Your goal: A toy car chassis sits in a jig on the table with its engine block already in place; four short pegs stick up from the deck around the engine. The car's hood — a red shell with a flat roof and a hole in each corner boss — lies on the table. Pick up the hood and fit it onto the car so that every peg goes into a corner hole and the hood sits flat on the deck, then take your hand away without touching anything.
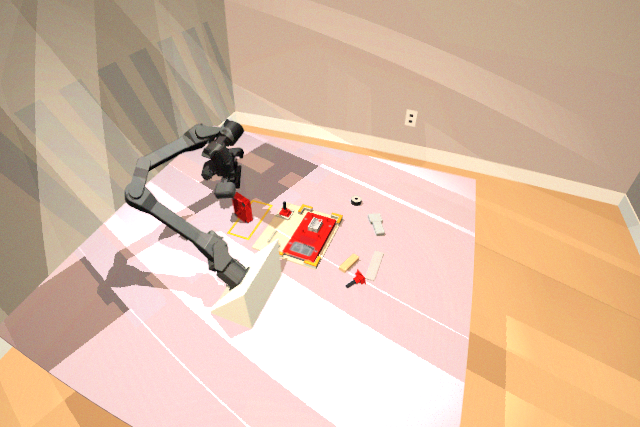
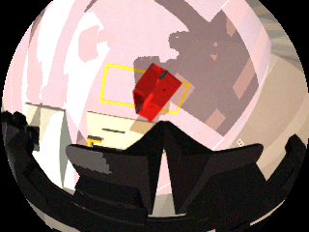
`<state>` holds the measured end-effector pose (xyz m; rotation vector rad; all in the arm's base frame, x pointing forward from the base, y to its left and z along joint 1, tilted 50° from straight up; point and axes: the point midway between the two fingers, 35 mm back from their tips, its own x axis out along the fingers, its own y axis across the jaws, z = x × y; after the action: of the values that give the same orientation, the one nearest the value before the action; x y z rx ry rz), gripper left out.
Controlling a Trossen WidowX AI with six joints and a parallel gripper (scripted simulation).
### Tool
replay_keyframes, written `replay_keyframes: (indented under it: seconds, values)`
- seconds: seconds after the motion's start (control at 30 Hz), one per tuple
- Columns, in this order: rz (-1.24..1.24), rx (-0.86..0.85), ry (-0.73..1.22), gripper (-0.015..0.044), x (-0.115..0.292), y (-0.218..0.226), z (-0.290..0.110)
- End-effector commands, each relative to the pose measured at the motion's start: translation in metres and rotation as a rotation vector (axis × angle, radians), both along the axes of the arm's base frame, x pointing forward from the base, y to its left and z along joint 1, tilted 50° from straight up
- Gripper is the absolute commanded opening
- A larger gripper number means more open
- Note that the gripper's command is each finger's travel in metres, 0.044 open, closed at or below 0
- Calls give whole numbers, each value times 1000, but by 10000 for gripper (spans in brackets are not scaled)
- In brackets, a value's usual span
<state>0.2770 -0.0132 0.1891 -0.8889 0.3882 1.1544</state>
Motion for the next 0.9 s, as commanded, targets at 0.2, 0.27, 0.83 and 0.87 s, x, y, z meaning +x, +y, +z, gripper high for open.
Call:
replay_keyframes:
  seconds: [0.2,0.27,0.83,0.87]
  values:
    - [-117,176,355,0,36,-1,-9]
    - [-142,205,431,0,43,-1,-13]
    - [-199,262,603,0,63,15,-38]
    - [-199,262,603,0,63,18,-40]
